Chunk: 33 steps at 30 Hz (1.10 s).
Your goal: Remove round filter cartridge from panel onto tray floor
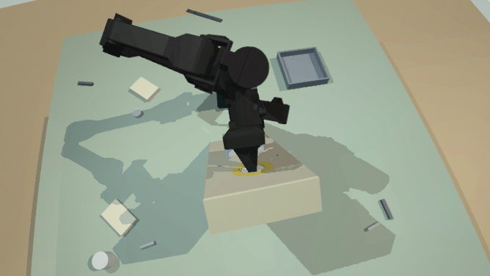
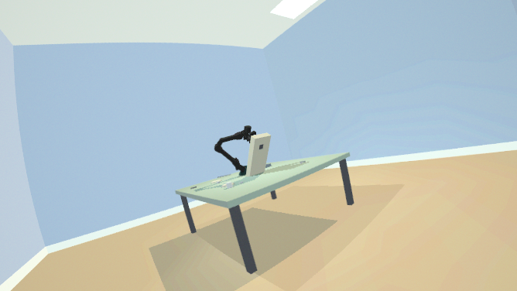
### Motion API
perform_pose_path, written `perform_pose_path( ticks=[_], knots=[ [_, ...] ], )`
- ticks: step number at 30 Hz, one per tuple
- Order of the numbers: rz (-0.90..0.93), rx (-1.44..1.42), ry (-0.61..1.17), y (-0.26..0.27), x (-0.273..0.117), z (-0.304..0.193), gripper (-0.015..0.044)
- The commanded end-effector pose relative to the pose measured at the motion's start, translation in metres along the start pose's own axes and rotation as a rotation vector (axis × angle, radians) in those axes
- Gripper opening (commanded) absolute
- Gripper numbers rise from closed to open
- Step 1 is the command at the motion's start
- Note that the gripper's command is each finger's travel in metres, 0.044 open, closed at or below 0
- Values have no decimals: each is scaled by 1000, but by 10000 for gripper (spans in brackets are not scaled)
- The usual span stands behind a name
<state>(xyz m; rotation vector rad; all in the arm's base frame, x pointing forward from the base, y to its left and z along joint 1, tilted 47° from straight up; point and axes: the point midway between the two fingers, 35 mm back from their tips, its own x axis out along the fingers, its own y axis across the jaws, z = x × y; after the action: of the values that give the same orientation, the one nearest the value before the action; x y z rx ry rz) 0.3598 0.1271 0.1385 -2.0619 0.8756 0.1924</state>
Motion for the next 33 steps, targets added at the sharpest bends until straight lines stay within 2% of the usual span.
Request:
perform_pose_path(
  ticks=[1, 33],
  knots=[
    [4, 65, -3, 0, 3, 0, 0],
    [11, 1173, 2, 0, 9, 0, 0]
  ],
)
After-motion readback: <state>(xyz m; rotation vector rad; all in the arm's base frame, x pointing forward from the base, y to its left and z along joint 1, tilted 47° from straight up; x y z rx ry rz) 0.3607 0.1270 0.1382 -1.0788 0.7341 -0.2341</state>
